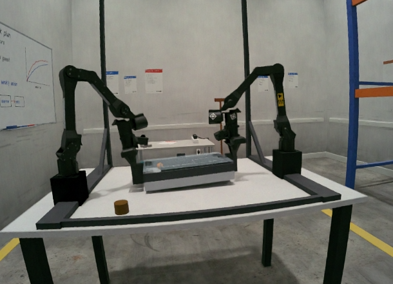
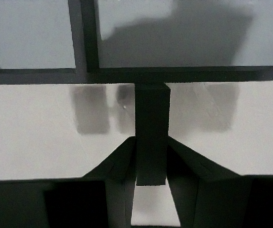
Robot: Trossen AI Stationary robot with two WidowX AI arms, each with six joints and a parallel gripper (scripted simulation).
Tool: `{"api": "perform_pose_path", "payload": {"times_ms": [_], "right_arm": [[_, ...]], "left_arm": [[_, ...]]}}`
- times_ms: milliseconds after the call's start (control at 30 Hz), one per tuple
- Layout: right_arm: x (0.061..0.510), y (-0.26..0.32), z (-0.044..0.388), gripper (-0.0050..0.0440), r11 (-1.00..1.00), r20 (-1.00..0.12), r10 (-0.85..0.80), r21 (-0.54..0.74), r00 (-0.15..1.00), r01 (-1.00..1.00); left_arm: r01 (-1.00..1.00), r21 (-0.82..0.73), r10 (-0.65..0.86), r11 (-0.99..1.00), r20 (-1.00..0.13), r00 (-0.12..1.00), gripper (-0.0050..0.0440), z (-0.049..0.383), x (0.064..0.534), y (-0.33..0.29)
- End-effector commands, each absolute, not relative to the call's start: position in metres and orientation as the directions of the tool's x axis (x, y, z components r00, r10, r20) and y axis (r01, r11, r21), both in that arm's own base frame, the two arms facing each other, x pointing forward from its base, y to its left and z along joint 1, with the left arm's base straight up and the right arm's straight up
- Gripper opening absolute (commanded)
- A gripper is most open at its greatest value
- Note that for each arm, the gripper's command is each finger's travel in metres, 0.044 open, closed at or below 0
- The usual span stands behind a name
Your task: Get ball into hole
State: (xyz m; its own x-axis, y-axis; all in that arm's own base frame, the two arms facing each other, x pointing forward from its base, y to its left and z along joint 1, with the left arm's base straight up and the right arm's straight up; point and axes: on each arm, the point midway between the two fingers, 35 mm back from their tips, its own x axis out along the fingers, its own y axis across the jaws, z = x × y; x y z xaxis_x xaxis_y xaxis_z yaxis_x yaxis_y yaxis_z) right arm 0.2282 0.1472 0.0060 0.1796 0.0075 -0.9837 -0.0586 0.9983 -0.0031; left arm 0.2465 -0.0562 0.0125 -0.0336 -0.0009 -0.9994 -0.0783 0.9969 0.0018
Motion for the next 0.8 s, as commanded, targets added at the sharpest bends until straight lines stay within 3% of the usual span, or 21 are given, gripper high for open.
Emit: {"api": "perform_pose_path", "payload": {"times_ms": [0,433,767], "right_arm": [[0.233,0.150,0.014,-0.0050,0.998,-0.978,0.043,0.031,0.205,-0.062],[0.242,0.153,0.034,-0.0050,0.998,-0.991,0.036,0.028,0.130,-0.062],[0.237,0.149,0.027,-0.0050,0.997,-0.987,0.054,0.044,0.154,-0.062]], "left_arm": [[-0.073,-0.026,-0.026,0.997,-1.000,0.002,-0.0050,0.021,0.251,-0.057],[-0.073,-0.013,-0.007,0.997,-0.997,0.080,-0.0050,0.002,0.245,-0.059],[-0.071,-0.040,-0.035,0.997,-0.997,0.068,-0.0050,0.011,0.252,-0.057]]}}
